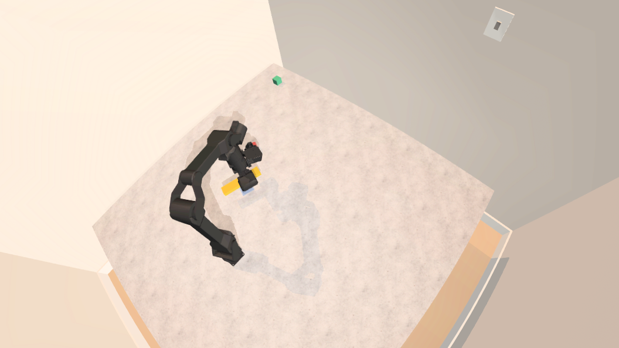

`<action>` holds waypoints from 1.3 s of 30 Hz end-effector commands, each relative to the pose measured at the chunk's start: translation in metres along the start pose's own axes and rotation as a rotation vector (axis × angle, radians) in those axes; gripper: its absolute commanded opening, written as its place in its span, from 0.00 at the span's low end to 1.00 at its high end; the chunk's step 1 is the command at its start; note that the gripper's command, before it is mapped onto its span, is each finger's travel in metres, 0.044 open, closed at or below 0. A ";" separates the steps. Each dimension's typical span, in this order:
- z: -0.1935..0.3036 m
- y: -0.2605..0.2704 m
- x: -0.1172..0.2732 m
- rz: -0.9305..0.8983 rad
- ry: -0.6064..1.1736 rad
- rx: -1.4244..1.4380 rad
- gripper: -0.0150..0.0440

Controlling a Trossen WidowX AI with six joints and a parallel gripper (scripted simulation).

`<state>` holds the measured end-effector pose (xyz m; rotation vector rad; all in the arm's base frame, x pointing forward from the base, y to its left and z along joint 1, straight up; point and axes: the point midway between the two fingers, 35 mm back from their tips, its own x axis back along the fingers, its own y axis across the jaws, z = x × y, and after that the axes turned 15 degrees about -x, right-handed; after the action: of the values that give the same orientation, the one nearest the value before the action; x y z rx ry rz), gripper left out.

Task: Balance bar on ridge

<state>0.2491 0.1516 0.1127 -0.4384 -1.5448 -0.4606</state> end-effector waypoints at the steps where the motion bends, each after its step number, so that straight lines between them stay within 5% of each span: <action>1: 0.001 0.001 -0.001 -0.004 0.005 -0.005 0.25; 39: 0.001 0.001 -0.004 -0.004 0.005 -0.005 0.25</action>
<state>0.2490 0.1517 0.1095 -0.4382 -1.5449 -0.4604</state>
